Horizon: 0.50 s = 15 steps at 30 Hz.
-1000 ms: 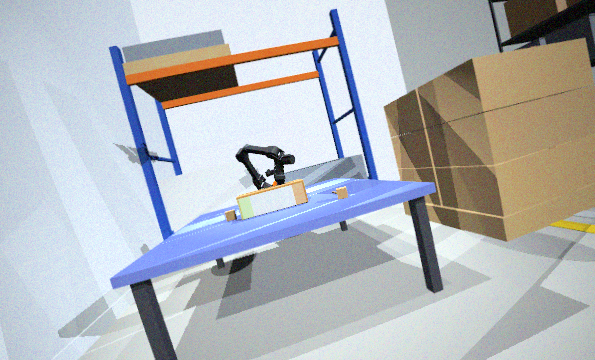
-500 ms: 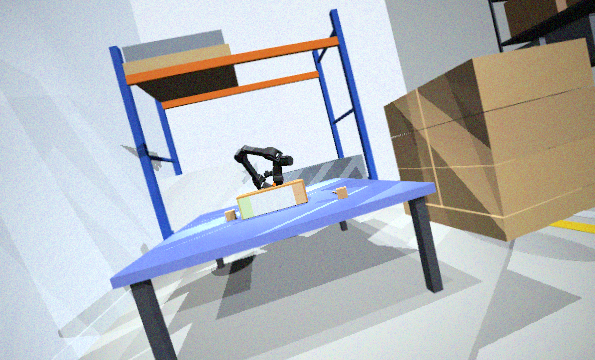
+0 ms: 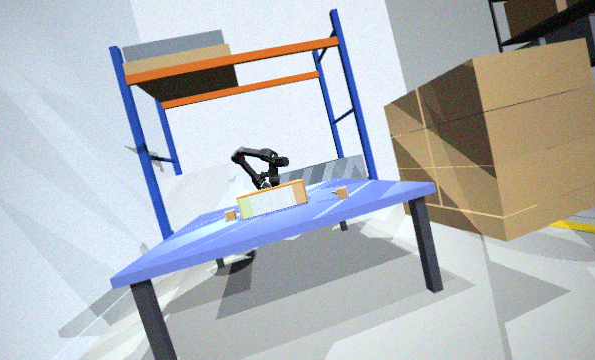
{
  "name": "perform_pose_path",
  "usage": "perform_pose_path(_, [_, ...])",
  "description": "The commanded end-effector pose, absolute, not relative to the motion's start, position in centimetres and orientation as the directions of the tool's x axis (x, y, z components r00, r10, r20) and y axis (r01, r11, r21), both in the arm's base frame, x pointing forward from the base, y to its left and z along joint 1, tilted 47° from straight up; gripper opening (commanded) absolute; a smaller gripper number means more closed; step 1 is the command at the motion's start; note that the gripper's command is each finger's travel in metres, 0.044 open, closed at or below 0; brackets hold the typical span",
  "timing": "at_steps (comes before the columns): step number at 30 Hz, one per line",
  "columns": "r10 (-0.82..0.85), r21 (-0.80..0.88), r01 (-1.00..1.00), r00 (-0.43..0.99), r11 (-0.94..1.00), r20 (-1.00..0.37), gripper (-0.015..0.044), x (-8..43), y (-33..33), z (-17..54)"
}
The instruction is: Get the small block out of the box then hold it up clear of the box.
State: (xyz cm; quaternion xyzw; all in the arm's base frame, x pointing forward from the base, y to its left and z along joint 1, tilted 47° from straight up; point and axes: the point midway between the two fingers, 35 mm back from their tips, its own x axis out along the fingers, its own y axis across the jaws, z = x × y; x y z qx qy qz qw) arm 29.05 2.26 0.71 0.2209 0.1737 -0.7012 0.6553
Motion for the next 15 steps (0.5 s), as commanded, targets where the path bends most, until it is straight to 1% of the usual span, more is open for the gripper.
perform_pose_path(1, [-0.844, 0.047, 0.996, -0.038, -0.075, -0.534, 0.0400, 29.0, 1.7, 1.3])
perform_pose_path(15, [-0.845, 0.047, 0.996, -0.039, -0.075, -0.533, 0.0400, 28.8, 0.1, 3.0])
